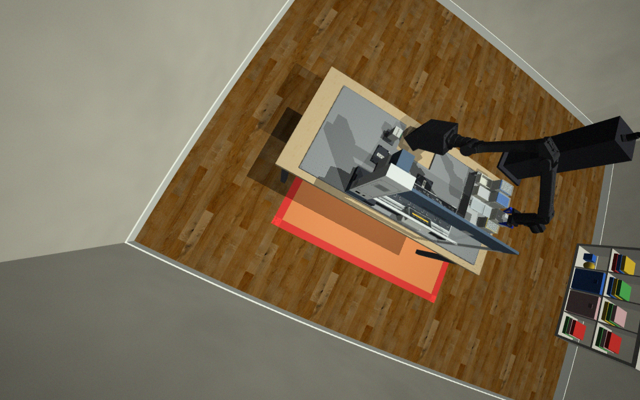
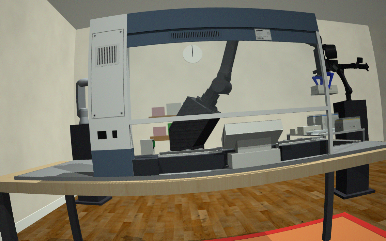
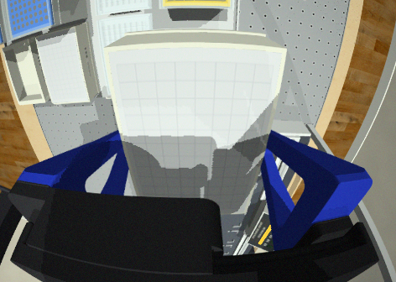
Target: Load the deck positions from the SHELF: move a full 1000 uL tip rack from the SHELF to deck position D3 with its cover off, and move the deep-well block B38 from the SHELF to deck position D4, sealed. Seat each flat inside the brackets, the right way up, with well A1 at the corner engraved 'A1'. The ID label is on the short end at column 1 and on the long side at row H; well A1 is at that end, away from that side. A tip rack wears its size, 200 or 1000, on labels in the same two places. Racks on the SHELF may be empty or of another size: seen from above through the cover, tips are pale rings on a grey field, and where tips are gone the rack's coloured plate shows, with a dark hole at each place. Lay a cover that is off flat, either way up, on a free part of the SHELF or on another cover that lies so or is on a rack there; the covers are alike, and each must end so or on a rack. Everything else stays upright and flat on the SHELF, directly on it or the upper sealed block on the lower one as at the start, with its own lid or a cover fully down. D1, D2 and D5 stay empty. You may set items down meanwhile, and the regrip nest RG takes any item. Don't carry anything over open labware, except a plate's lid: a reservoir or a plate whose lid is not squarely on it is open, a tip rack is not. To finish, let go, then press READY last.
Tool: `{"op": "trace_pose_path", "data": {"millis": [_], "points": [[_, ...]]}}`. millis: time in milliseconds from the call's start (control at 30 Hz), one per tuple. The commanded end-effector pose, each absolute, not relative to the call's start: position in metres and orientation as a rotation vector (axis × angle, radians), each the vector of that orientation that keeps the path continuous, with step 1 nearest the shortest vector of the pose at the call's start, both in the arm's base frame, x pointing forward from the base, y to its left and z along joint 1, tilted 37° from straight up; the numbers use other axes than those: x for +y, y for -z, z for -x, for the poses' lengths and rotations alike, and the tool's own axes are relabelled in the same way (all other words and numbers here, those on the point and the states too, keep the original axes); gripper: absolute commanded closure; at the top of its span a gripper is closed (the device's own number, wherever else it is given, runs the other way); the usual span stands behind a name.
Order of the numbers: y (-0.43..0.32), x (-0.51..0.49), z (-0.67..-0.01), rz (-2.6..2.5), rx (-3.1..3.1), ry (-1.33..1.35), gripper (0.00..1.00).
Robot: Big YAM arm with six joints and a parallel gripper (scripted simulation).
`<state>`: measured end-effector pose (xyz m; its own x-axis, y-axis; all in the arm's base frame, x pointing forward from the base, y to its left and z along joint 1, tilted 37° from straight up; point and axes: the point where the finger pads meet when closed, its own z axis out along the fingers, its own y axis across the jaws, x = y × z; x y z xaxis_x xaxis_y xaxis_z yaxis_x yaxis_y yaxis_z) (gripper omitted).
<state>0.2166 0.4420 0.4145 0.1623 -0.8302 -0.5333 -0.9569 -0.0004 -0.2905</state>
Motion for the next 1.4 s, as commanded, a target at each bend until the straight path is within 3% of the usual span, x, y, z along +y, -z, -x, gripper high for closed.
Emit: {"op": "trace_pose_path", "data": {"millis": [0, 533, 1367], "points": [[-0.446, 0.445, -0.224, 1.82, 1.657, -0.288, 1.0], [-0.483, 0.419, -0.211, 1.791, 1.626, -0.298, 1.0], [-0.42, 0.362, -0.22, 1.815, 1.65, -0.282, 1.0]]}}
